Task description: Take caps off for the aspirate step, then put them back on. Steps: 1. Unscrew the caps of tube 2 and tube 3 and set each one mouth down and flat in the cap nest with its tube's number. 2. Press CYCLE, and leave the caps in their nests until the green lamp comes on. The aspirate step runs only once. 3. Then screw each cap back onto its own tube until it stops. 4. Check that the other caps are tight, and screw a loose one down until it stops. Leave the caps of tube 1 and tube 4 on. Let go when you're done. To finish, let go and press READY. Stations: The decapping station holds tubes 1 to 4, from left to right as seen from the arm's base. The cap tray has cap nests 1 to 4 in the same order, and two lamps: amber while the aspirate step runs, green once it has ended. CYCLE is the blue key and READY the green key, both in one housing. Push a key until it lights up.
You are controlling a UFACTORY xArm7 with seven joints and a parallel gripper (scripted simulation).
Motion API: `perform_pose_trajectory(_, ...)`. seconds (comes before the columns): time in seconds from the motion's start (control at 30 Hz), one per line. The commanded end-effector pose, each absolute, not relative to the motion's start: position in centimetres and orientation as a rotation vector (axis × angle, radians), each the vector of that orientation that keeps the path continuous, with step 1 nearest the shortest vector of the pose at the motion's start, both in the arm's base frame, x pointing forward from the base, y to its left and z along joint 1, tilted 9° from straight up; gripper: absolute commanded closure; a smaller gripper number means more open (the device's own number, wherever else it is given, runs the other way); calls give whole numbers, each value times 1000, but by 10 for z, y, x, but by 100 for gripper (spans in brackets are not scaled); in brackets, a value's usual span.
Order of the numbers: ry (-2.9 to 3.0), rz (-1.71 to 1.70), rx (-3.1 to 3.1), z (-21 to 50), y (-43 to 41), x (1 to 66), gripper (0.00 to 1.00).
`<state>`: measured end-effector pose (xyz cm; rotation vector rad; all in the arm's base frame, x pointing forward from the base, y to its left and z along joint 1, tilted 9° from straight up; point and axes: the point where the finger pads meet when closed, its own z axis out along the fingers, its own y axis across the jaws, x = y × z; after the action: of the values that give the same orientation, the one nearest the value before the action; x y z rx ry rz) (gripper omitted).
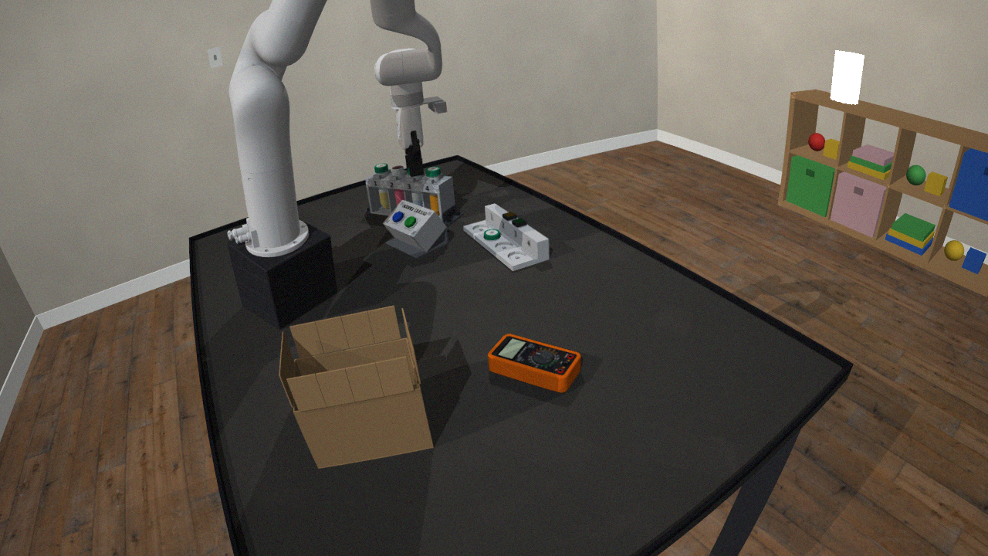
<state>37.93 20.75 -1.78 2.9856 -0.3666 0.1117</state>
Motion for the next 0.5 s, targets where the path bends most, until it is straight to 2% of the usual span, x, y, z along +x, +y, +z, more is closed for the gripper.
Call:
perform_pose_trajectory(0.0,-614,132,2953,-17,209,381,54)
perform_pose_trajectory(0.47,-1543,183,2630,-17,209,381,54)
